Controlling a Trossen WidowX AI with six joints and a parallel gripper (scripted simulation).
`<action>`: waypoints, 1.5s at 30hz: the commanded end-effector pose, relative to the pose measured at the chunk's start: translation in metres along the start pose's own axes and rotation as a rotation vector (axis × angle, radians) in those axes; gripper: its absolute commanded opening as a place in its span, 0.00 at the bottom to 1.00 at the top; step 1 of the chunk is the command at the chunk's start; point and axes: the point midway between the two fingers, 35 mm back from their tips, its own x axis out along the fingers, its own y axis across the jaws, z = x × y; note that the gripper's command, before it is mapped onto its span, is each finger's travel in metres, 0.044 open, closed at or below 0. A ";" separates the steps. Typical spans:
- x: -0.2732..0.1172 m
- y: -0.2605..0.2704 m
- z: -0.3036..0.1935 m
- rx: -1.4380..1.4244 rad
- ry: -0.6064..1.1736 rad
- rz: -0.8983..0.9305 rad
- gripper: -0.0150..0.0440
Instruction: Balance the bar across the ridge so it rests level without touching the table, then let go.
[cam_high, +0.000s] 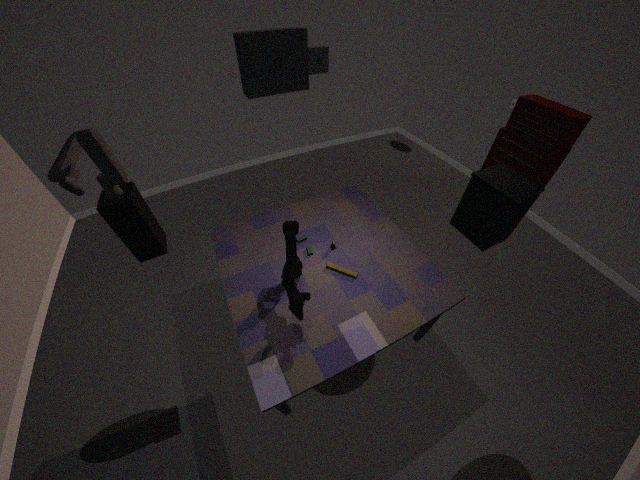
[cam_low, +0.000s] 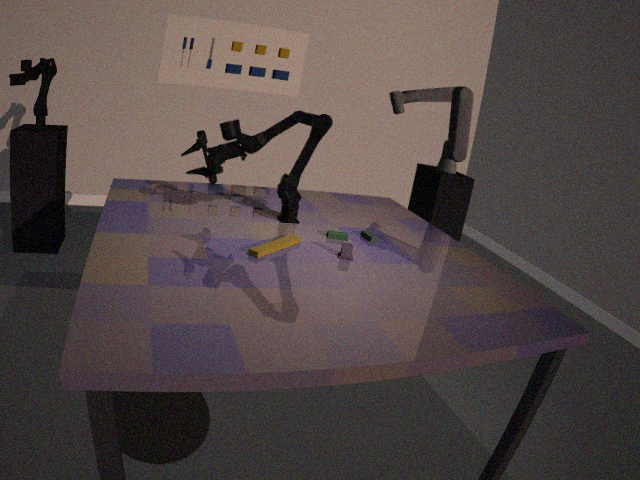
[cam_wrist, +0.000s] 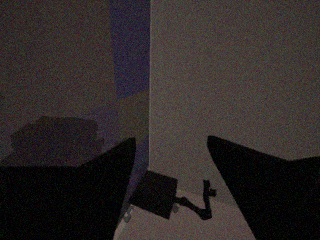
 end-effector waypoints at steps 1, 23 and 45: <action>0.006 -0.001 0.020 0.081 -0.052 0.038 0.79; 0.010 0.004 0.129 0.284 -0.286 0.230 0.79; -0.021 0.029 0.232 0.582 -0.344 0.612 0.79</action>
